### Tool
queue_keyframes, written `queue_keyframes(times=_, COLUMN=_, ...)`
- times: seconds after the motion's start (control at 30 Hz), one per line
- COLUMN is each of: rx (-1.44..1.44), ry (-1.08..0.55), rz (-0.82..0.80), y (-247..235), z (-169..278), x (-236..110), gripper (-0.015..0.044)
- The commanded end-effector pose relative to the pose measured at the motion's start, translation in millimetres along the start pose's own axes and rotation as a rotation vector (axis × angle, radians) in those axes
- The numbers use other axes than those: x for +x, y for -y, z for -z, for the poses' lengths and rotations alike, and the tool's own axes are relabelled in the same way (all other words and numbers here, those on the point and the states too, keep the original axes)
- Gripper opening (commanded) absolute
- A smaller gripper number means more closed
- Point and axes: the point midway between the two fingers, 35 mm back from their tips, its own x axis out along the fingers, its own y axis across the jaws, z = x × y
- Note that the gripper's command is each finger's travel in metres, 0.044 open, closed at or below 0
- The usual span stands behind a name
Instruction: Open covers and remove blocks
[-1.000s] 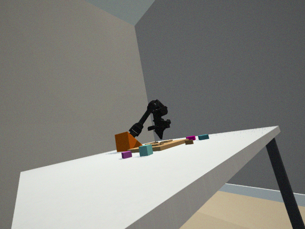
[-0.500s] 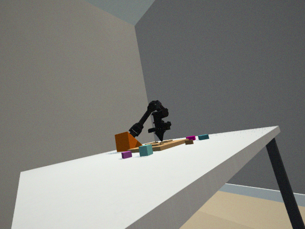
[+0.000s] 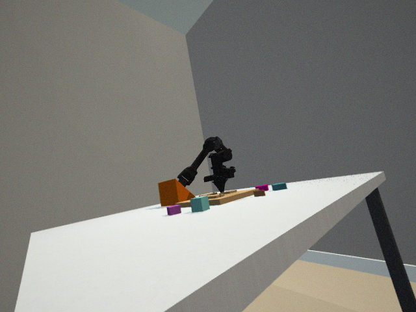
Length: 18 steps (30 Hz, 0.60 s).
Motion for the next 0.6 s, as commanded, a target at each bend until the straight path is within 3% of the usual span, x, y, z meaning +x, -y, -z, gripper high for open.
queue_keyframes(times=0.0, rx=0.005, ry=-0.003, rz=-0.005, y=-1.0, z=-4.7, x=1.2, gripper=0.0000)
queue_keyframes(times=0.57, rx=0.004, ry=-0.002, rz=-0.005, y=-1.3, z=-21.9, x=0.2, gripper=0.0000)
